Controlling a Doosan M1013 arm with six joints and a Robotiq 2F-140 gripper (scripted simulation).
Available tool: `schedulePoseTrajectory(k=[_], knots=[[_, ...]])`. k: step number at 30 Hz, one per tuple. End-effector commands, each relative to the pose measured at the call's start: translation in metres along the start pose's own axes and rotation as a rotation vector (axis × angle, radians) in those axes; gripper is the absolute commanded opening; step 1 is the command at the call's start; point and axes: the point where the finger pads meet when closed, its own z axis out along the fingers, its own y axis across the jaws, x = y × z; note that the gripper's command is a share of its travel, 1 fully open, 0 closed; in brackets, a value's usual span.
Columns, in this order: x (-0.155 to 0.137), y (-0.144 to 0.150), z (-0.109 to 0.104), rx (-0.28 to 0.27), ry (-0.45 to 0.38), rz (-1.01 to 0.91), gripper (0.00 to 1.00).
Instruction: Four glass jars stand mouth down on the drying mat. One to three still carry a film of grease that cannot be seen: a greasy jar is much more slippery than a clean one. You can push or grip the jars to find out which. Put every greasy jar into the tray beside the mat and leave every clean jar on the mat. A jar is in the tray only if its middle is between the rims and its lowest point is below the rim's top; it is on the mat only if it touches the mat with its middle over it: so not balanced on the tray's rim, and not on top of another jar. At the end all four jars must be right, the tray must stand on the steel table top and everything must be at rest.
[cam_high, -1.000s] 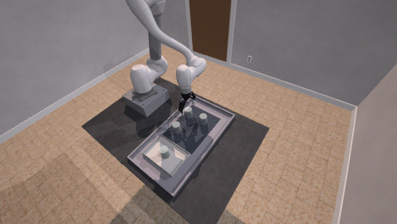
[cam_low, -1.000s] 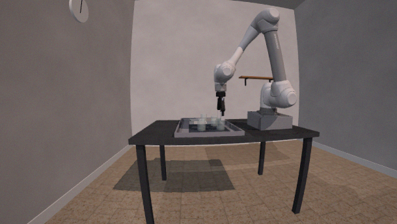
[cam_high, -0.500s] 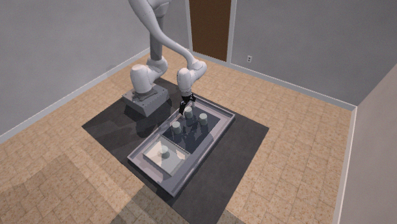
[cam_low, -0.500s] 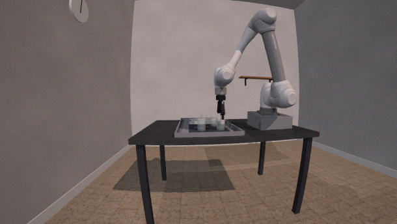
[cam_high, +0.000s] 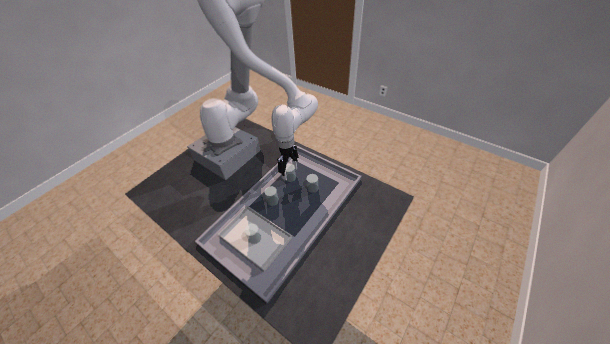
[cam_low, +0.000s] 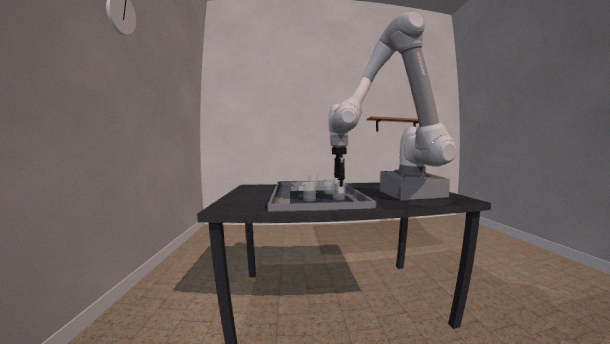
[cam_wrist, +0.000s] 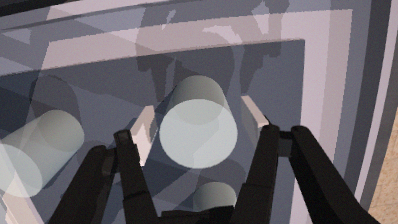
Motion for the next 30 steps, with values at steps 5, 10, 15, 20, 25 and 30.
schedulePoseTrajectory(k=[5, 10, 15, 20, 25, 30], knots=[[0.0000, 0.0001, -0.0001, 0.000, 0.000, 0.000, 0.60], [0.0000, 0.0001, -0.0001, 0.000, 0.000, 0.000, 0.60], [0.0000, 0.0001, -0.0001, 0.000, 0.000, 0.000, 0.57], [0.0000, 0.0001, -0.0001, 0.000, 0.000, 0.000, 0.57], [0.0000, 0.0001, -0.0001, 0.000, 0.000, 0.000, 0.57], [0.0000, 0.0001, -0.0001, 0.000, 0.000, 0.000, 0.54]])
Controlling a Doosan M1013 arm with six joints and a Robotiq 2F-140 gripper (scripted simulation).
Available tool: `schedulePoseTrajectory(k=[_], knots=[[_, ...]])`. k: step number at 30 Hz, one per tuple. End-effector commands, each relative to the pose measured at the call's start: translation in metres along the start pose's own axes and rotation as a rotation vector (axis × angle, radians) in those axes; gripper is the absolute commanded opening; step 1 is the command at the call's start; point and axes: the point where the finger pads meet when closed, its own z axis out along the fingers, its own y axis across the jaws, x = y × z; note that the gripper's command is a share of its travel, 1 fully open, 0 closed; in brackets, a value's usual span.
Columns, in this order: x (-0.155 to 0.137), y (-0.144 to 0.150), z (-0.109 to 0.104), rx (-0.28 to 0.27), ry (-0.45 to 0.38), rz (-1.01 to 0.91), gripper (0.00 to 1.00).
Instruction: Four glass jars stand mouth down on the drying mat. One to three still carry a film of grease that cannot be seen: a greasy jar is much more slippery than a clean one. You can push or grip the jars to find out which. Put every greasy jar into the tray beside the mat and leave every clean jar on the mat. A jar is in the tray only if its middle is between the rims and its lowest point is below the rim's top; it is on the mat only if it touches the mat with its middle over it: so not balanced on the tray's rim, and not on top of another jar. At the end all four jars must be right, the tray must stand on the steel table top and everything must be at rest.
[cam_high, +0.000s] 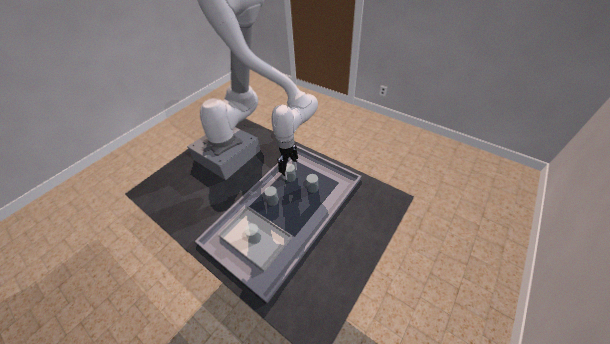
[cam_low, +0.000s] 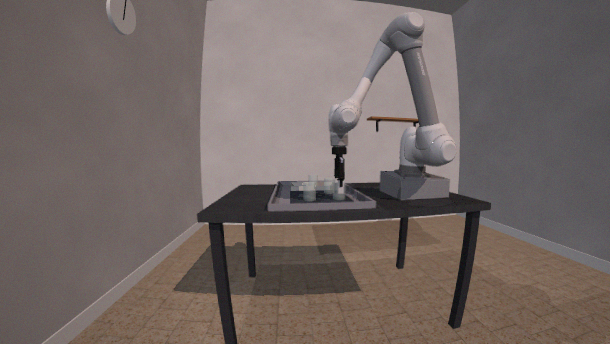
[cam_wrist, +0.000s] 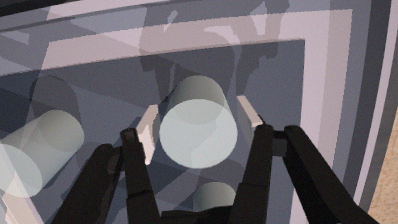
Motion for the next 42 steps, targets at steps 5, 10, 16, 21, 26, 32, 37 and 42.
schedulePoseTrajectory(k=[5, 10, 16, 21, 26, 32, 37, 42], knots=[[0.0000, 0.0001, -0.0001, 0.000, 0.000, 0.000, 0.54], [0.0000, 0.0001, -0.0001, 0.000, 0.000, 0.000, 0.54], [0.0000, 0.0001, -0.0001, 0.000, 0.000, 0.000, 0.51], [0.0000, 0.0001, -0.0001, 0.000, 0.000, 0.000, 0.51], [0.0000, 0.0001, -0.0001, 0.000, 0.000, 0.000, 0.51], [0.0000, 0.0001, -0.0001, 0.000, 0.000, 0.000, 0.51], [0.0000, 0.0001, -0.0001, 0.000, 0.000, 0.000, 0.48], [0.0000, 0.0001, -0.0001, 0.000, 0.000, 0.000, 0.48]])
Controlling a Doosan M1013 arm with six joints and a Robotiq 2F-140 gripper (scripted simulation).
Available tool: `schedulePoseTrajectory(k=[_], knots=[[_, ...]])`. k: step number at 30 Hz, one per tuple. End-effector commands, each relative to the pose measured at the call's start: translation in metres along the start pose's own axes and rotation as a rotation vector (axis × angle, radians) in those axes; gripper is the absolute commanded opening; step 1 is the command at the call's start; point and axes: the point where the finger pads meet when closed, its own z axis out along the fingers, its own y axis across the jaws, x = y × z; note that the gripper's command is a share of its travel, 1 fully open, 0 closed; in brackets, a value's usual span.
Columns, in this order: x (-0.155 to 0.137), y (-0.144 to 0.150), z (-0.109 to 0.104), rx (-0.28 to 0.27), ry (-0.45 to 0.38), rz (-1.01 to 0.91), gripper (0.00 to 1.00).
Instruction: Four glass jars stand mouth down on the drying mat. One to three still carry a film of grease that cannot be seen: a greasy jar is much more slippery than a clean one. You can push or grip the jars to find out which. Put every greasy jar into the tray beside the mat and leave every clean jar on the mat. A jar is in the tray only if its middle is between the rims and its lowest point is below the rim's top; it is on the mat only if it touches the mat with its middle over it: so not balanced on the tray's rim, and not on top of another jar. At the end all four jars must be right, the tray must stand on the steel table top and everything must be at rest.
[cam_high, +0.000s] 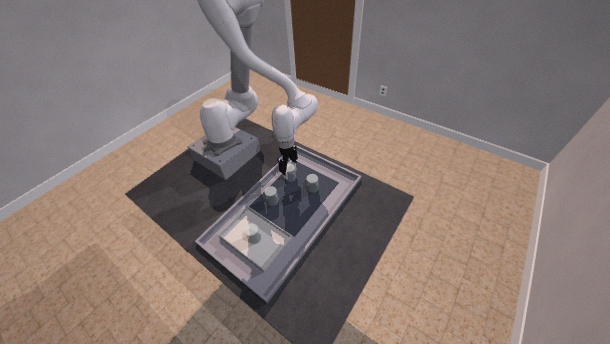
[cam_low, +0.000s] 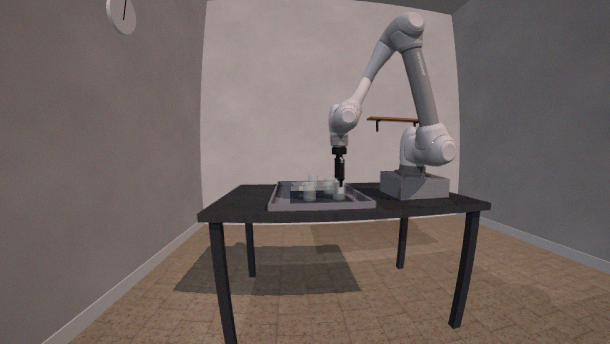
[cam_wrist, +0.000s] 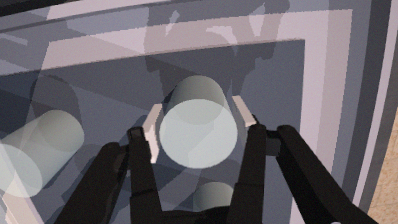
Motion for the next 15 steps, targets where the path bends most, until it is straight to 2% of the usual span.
schedulePoseTrajectory(k=[1, 15], knots=[[0.0000, 0.0001, -0.0001, 0.000, 0.000, 0.000, 0.48], [0.0000, 0.0001, -0.0001, 0.000, 0.000, 0.000, 0.45]])
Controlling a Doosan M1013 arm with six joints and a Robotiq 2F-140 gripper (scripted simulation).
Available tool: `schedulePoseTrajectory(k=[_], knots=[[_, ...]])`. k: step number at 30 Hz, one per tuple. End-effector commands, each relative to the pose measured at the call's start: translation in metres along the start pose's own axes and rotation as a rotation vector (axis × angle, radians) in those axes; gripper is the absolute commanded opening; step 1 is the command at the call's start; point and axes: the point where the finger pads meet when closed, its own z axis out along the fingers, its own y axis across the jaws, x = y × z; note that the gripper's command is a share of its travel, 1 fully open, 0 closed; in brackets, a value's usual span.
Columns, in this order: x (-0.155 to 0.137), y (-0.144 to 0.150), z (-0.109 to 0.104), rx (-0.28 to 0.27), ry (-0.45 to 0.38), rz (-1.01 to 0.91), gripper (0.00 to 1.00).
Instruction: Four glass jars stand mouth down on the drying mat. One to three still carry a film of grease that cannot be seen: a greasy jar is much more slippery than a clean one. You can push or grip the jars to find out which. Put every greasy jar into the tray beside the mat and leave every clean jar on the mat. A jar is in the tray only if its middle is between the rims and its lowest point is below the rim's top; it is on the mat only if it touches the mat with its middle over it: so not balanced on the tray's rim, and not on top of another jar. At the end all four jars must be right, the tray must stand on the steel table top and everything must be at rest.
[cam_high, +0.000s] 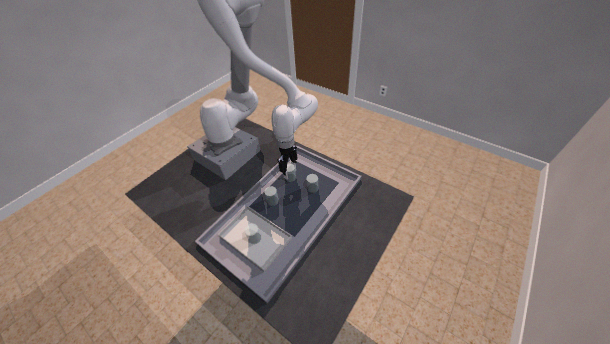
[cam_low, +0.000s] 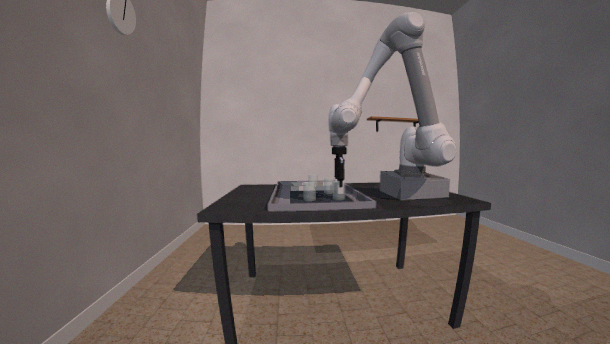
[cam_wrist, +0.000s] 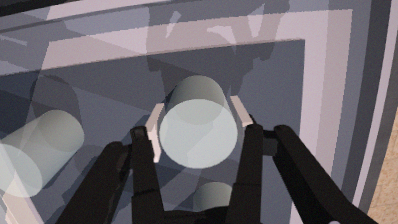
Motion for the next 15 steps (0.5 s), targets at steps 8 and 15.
schedulePoseTrajectory(k=[8, 15], knots=[[0.0000, 0.0001, -0.0001, 0.000, 0.000, 0.000, 0.45], [0.0000, 0.0001, -0.0001, 0.000, 0.000, 0.000, 0.42]])
